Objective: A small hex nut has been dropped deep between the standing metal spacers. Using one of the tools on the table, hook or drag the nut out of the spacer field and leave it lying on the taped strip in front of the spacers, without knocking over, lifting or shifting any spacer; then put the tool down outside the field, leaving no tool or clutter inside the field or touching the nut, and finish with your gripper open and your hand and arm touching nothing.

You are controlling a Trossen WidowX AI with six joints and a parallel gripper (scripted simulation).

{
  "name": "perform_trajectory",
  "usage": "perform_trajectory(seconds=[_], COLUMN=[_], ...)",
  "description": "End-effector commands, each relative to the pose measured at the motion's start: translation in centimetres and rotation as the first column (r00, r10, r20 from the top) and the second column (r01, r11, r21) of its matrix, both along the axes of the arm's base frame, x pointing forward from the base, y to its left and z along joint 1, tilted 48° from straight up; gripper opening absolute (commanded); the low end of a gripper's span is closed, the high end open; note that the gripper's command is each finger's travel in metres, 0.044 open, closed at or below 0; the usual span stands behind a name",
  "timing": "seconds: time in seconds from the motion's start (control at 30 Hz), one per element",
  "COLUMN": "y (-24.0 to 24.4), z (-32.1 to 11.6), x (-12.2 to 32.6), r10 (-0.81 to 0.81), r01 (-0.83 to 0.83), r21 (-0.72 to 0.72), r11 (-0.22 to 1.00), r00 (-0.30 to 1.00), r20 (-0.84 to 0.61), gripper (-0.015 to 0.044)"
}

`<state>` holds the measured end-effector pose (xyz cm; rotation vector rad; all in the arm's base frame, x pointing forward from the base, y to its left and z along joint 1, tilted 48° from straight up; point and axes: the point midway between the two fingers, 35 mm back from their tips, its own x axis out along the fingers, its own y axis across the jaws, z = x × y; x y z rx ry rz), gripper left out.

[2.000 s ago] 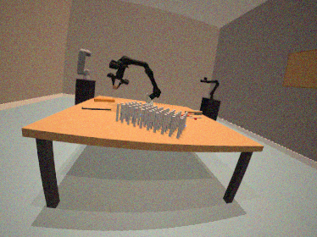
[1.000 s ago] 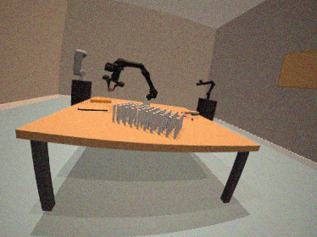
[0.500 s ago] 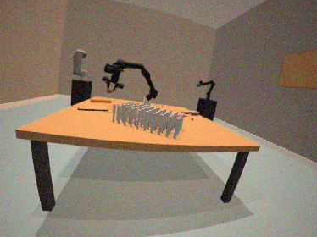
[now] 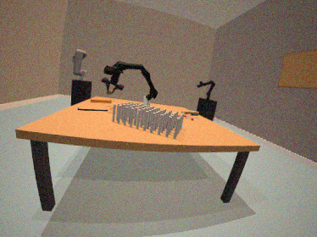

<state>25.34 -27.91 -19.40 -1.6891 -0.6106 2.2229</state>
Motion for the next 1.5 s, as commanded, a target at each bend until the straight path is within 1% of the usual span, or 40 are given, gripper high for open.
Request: perform_trajectory(seconds=[0.0, 1.47], y=[0.3, 2.9], z=[-0.3, -2.9], x=[0.0, 0.2], r10=[-0.005, -0.005], r01=[0.005, 0.005], r21=[0.003, 0.004], r11=[1.000, 1.000], r00=[1.000, 1.000], r20=[-0.002, -0.001], gripper=[0.0000, 0.0000])
